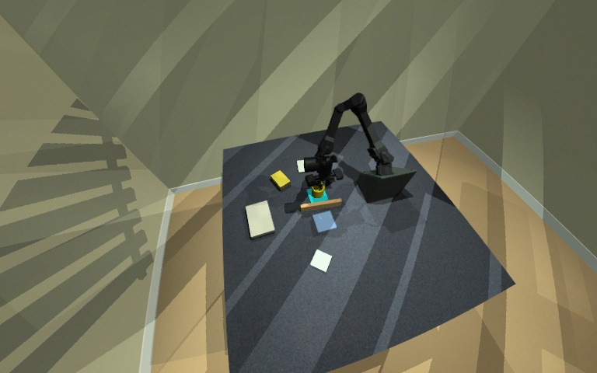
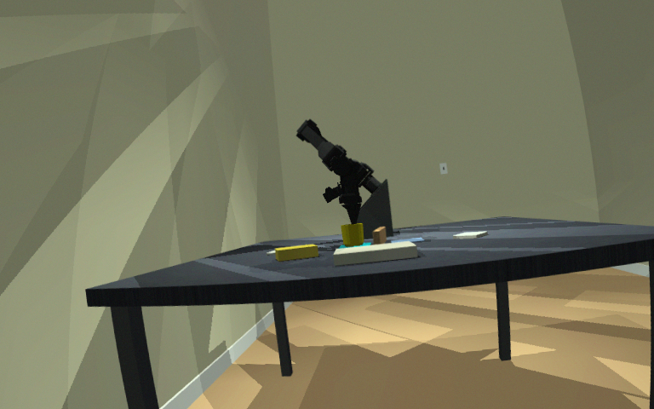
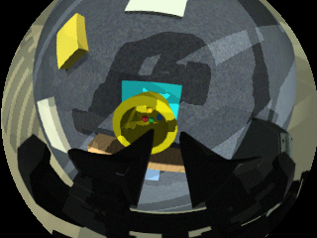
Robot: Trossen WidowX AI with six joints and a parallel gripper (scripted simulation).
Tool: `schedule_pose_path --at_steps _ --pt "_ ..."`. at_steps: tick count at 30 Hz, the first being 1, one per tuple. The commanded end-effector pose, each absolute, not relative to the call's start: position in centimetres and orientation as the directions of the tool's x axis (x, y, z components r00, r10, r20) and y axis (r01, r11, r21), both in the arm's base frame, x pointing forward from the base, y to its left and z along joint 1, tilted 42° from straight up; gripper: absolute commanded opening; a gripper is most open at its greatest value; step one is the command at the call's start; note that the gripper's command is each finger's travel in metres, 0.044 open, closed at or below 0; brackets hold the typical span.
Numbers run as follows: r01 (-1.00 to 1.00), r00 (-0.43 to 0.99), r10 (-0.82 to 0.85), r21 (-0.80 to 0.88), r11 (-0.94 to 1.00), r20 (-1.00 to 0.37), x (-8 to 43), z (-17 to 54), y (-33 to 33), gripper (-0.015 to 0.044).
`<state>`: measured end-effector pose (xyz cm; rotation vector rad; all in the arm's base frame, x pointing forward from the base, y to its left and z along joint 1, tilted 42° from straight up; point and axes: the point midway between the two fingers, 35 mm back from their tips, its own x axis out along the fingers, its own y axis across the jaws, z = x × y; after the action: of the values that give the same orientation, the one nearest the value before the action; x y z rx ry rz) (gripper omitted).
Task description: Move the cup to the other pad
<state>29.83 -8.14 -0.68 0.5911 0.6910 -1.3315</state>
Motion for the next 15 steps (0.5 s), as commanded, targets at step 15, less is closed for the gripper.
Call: schedule_pose_path --at_steps 15 --pt "0.989 0.098 -0.663 0.001 0.146 -0.742 29.5 1.0 -6.4 0.0147"
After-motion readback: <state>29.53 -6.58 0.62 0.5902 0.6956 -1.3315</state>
